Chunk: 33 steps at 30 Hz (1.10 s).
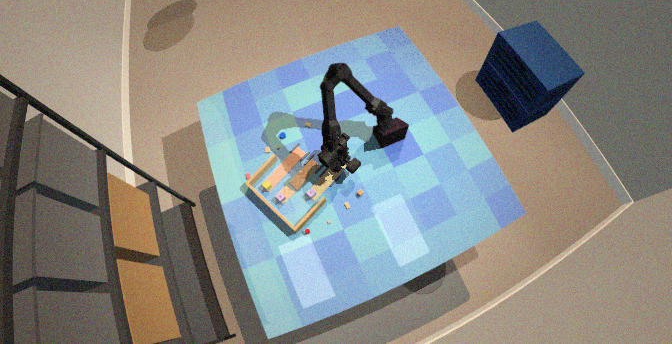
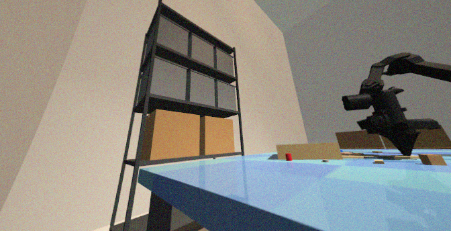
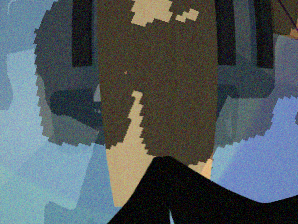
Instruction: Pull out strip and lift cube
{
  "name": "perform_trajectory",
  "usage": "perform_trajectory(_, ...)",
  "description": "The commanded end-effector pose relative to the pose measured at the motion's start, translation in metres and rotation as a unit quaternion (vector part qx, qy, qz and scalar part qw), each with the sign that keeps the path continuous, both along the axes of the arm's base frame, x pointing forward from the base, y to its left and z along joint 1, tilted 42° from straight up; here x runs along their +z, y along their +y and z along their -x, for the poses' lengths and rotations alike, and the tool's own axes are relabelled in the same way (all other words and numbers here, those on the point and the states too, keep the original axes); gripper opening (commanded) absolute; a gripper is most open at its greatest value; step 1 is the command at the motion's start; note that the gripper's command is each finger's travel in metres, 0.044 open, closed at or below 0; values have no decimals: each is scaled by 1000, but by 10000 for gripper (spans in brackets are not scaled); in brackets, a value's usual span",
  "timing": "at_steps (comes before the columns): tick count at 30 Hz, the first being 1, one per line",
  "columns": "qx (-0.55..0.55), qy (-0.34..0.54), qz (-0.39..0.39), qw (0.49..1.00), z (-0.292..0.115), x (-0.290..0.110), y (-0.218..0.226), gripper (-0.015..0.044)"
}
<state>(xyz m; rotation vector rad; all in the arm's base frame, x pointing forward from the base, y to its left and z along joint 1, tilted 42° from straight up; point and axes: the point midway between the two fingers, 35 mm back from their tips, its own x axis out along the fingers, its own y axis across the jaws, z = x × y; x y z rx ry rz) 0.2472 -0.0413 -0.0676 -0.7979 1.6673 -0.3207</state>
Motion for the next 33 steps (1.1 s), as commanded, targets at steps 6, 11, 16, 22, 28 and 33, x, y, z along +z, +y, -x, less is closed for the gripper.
perform_trajectory(6, -6, 12, 3, 1000, 21, 1, -6, 0)
perform_trajectory(11, -6, 13, 3, 1000, 28, 3, -8, 0)
perform_trajectory(16, -6, 13, 3, 1000, 34, 5, -9, 0)
perform_trajectory(22, -6, 13, 3, 1000, 43, 8, -10, 0)
perform_trajectory(28, -6, 13, 3, 1000, 52, 10, -12, 0)
perform_trajectory(33, -6, 13, 3, 1000, 58, 12, -13, 0)
